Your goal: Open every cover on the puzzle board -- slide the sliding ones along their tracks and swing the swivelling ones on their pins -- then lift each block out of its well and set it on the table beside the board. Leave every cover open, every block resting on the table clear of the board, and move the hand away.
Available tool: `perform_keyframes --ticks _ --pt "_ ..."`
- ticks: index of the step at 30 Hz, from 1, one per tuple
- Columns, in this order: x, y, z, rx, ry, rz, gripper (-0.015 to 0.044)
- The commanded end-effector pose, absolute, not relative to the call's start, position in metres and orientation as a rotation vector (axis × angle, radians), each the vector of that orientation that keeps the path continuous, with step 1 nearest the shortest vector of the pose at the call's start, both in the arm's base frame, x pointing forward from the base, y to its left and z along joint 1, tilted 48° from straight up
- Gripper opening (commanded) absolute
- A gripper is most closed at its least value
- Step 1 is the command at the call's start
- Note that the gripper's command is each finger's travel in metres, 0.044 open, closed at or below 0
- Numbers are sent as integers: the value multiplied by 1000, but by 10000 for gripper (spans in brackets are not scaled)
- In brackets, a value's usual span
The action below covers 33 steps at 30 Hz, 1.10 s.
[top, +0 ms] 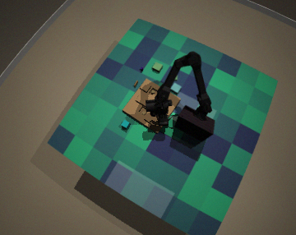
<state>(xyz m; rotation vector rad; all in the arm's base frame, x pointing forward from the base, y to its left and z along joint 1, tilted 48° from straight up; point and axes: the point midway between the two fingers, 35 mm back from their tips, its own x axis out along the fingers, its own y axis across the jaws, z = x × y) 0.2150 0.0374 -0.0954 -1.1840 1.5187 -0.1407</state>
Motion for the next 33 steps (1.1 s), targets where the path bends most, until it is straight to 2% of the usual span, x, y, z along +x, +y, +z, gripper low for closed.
perform_keyframes --ticks 1,33 --pt "215 37 -95 -1191 1517 -139 144" --pt "220 20 -110 -1192 1517 -140 144"
